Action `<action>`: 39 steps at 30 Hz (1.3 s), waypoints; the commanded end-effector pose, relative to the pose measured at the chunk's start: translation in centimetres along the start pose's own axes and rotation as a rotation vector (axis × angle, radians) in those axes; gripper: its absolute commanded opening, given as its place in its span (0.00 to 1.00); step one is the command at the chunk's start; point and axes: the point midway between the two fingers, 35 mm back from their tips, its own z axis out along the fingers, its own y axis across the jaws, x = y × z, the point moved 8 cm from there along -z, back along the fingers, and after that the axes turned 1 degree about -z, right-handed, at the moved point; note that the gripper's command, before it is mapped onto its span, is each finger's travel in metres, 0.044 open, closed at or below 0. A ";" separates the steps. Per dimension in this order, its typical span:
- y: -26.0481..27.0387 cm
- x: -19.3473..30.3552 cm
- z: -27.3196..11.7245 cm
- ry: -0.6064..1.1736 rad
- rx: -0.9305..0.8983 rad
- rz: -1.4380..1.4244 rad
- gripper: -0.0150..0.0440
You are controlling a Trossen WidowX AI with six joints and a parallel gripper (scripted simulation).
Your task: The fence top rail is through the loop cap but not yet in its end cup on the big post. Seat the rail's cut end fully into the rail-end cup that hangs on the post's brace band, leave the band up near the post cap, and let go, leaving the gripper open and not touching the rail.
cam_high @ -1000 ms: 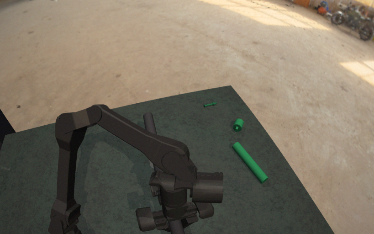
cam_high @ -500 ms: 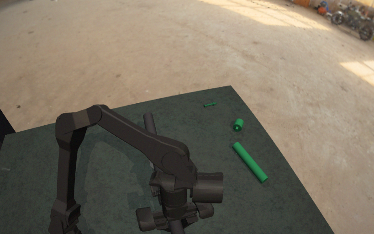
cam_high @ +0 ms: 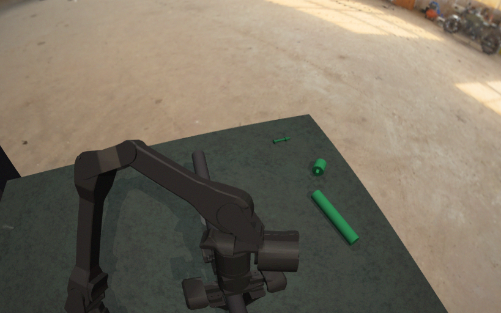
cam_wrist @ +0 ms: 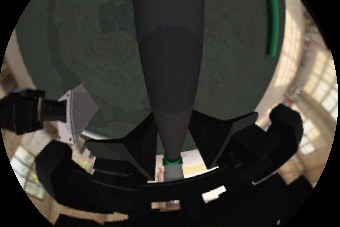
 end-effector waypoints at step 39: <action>0.0 0.2 -0.3 0.009 -0.001 0.001 0.25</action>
